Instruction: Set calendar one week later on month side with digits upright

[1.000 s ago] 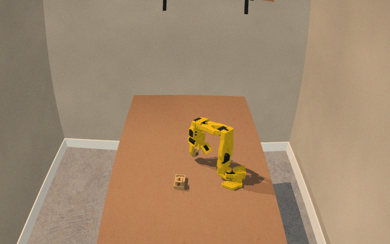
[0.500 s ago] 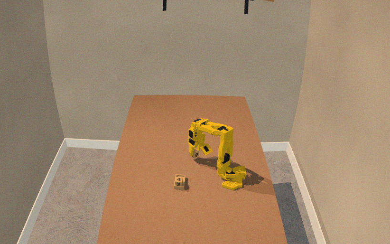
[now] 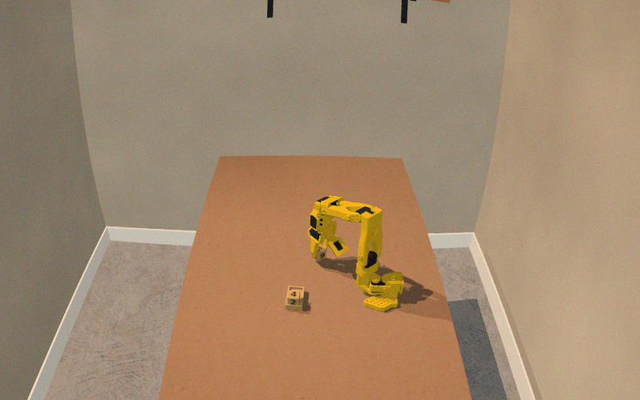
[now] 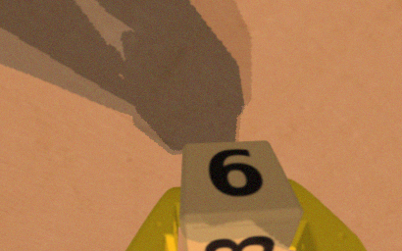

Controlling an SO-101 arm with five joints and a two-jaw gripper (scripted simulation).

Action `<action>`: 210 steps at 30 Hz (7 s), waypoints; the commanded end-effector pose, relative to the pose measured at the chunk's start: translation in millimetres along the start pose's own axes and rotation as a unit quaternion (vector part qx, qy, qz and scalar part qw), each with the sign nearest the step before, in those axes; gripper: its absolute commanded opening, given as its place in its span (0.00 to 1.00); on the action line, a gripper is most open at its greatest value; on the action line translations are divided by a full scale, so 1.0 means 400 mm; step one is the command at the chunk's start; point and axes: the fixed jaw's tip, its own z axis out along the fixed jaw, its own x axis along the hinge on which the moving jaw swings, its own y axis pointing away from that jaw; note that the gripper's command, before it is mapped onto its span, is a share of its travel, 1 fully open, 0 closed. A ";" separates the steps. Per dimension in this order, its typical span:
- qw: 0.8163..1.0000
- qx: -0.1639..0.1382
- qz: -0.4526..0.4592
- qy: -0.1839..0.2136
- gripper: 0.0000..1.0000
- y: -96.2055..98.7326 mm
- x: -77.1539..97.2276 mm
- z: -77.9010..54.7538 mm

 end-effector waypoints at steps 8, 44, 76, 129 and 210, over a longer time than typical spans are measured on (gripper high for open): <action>1.000 0.001 0.000 0.011 0.00 0.004 0.007 0.005; 1.000 0.001 0.000 0.011 0.00 0.004 0.007 0.029; 1.000 0.001 0.000 0.011 0.20 0.004 0.007 0.029; 1.000 0.001 0.000 0.011 0.36 0.004 0.006 -0.118; 0.959 0.034 0.116 0.256 0.35 0.001 0.000 -0.327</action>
